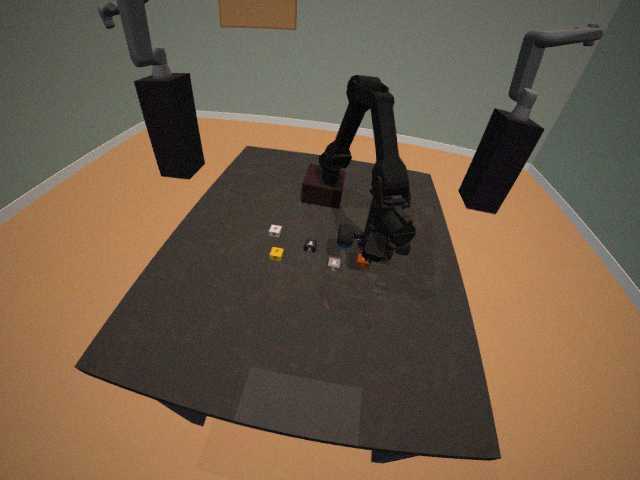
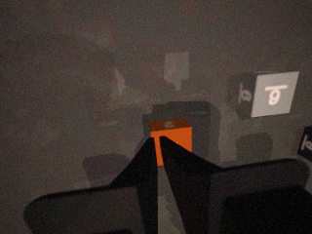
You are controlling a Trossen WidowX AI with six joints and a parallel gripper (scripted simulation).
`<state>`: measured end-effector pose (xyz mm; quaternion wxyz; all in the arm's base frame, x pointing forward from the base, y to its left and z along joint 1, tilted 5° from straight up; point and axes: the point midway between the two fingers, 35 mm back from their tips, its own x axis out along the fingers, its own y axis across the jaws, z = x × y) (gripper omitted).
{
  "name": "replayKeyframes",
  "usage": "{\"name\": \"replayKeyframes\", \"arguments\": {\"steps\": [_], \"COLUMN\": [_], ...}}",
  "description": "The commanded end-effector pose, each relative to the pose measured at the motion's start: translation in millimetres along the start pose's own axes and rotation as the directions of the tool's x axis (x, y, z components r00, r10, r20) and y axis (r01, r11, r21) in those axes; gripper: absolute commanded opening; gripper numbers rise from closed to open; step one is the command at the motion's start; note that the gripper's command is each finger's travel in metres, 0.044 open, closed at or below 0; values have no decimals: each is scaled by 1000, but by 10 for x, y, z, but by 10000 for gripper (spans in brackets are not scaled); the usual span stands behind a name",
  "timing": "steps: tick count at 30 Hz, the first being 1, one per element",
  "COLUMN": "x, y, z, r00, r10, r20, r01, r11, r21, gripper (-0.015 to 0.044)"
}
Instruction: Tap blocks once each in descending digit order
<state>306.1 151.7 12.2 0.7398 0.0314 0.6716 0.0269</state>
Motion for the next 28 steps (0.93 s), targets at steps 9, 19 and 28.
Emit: {"name": "replayKeyframes", "arguments": {"steps": [9, 19, 28], "x": [-259, -831, -1070], "y": [-16, 377, 492], "z": [-20, -381, -568], "r00": [1000, 1000, 1000], "r10": [-7, -3, -1], "r20": [-6, -10, -11], "r01": [7, 3, 1], "r11": [1000, 1000, 1000], "r21": [7, 8, 8], "gripper": [20, 151, 361]}}
